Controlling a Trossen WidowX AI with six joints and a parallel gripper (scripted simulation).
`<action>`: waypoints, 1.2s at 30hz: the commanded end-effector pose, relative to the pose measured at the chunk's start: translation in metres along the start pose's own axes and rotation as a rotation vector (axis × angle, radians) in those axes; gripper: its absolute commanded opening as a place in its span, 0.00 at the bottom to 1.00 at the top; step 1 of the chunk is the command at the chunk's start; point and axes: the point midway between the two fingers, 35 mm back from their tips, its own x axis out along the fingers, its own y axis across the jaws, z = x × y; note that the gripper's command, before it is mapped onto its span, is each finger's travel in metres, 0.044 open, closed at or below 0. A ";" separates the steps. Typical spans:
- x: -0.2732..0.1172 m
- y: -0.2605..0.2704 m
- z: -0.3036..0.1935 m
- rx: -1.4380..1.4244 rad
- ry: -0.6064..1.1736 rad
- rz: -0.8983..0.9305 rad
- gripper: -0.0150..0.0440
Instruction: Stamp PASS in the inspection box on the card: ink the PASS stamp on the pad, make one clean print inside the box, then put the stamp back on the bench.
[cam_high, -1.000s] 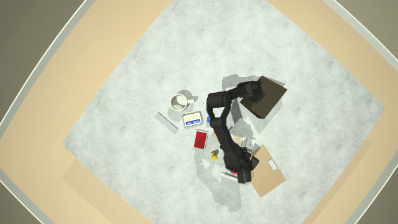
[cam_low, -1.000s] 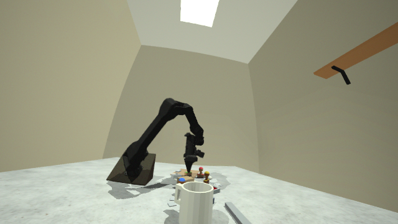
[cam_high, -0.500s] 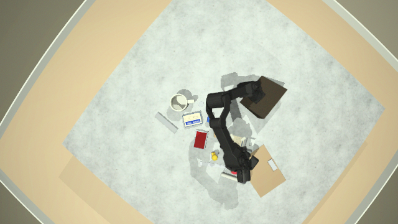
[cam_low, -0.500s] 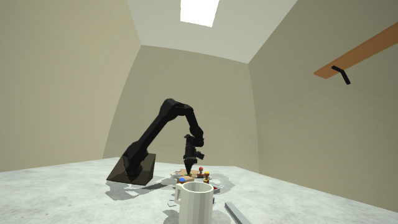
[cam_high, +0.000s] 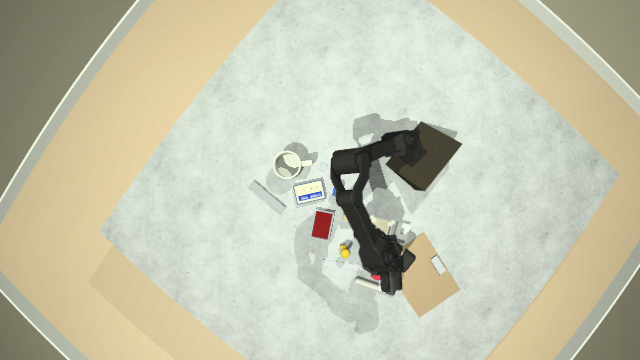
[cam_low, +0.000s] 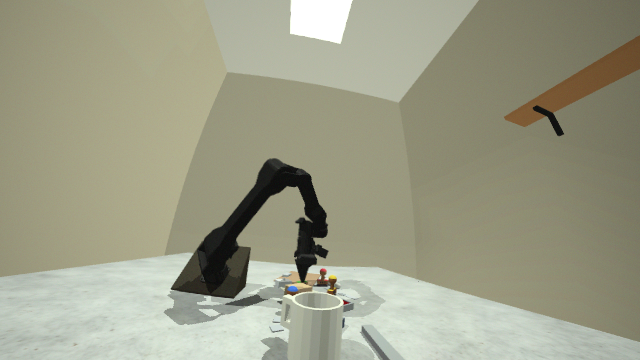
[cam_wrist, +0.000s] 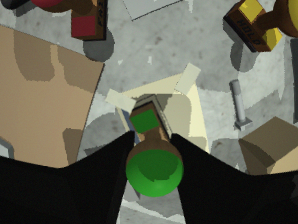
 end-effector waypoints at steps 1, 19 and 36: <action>0.001 0.000 0.001 -0.003 -0.004 -0.003 0.25; 0.004 0.000 0.001 -0.003 -0.004 -0.003 0.25; 0.005 0.000 0.001 -0.003 -0.004 -0.003 0.25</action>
